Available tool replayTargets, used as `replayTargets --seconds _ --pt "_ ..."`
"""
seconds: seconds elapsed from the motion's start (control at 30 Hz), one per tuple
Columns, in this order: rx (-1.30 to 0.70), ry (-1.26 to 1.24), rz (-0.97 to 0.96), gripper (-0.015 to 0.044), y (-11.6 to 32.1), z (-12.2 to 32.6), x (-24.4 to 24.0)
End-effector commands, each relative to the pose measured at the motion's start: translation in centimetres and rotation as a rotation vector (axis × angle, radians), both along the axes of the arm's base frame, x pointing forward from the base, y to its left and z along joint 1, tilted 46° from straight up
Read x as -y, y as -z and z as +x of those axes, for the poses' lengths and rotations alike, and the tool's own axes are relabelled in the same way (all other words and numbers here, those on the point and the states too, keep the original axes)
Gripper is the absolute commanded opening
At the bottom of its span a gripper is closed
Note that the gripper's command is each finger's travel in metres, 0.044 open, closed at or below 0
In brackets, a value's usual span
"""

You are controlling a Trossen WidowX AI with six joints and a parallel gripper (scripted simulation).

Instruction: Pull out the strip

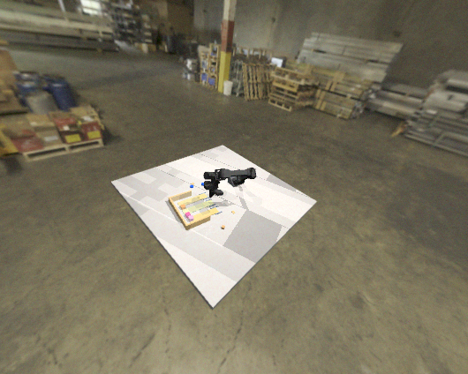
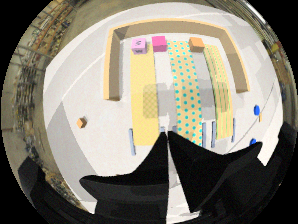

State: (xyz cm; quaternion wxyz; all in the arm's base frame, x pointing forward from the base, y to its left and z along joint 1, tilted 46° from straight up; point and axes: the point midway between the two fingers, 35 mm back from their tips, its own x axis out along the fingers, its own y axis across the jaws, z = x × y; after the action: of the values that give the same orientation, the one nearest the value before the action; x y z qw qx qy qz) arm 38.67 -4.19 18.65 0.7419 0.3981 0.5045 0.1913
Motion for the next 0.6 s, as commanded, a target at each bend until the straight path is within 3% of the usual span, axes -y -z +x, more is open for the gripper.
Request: replayTargets --seconds 0.0,0.13,0.57 --pt "-0.133 -0.101 -0.015 0.0 0.0 0.7 -3.3" --pt "-0.254 -0.197 -0.038 0.0 -0.2 0.6 -6.4" --pt "-0.26 -0.202 -0.041 0.0 0.6 0.8 -7.4"
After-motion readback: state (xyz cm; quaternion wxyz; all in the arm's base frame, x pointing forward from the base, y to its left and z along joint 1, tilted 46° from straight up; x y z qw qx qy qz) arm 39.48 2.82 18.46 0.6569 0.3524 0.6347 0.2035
